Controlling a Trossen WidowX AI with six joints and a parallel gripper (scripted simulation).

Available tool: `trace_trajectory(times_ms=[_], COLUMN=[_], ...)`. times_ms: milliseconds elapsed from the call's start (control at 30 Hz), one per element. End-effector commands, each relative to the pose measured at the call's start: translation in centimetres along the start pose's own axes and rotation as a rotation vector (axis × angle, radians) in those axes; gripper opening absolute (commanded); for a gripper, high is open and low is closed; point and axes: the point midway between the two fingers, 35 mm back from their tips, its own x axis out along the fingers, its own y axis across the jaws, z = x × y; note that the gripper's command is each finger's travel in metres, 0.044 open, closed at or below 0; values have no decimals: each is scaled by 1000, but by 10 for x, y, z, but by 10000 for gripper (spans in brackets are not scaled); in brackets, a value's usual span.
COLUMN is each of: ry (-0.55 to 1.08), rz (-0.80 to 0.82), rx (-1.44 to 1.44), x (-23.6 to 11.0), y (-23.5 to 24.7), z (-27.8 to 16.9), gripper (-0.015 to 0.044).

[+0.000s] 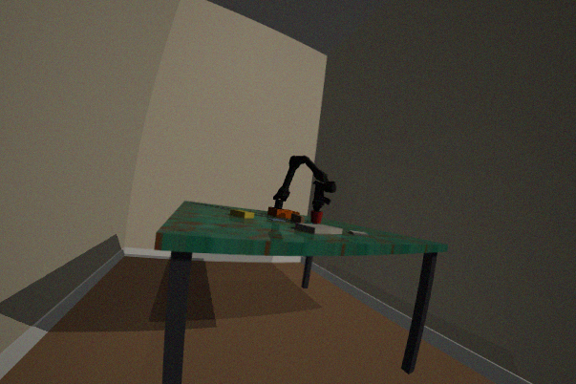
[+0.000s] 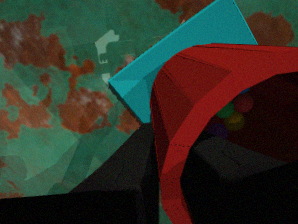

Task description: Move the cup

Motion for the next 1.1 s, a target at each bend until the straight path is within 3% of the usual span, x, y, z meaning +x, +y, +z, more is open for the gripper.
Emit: trace_trajectory(times_ms=[0, 100, 1067], ry=[-1, -1, 6], rz=[0, 0, 1], rx=[0, 0, 3], x=[0, 0, -35], y=[0, 0, 0], z=[0, 0, 0], gripper=[52, 128, 128])
